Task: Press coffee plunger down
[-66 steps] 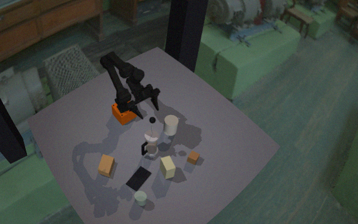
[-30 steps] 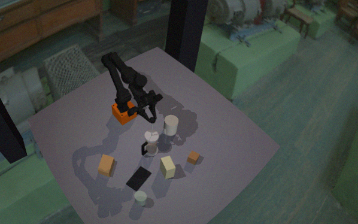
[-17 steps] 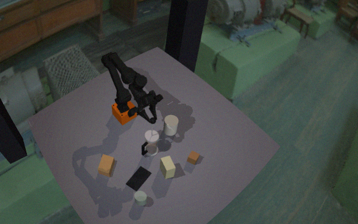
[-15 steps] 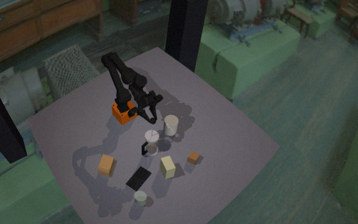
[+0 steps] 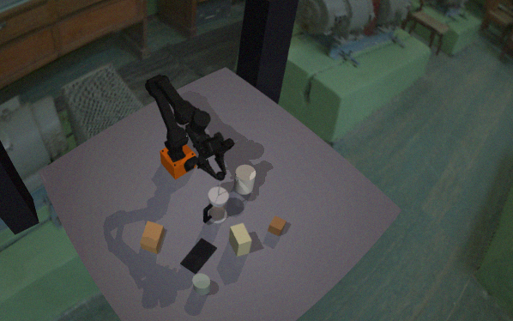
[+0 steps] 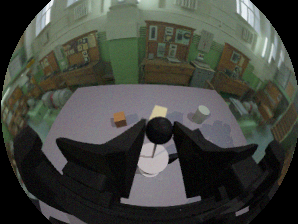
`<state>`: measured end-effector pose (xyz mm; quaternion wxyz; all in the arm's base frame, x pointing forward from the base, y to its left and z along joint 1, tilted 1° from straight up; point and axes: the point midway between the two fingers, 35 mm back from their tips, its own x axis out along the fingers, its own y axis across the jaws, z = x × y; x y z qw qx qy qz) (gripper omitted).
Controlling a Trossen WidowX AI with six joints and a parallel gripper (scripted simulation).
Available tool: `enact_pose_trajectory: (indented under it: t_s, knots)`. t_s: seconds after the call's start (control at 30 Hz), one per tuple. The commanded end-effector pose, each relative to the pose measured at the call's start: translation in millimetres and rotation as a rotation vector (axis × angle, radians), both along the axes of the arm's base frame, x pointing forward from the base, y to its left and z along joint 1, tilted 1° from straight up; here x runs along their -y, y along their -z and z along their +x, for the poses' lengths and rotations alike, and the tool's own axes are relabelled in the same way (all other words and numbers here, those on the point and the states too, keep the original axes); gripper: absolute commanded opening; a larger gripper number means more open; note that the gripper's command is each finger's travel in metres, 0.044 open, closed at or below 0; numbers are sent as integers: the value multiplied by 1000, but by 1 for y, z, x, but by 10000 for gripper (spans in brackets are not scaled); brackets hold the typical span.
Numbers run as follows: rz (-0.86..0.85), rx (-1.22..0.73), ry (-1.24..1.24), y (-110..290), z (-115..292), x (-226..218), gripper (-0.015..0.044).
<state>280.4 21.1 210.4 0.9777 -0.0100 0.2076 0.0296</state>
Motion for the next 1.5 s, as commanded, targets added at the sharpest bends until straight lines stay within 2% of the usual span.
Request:
enact_pose_trajectory:
  t_s: [0.0, 1.47]
  knots:
    - [-9, -70, -6, 31, -1, 0, 126]
    - [-9, -68, -6, 93, 21, 1, 126]
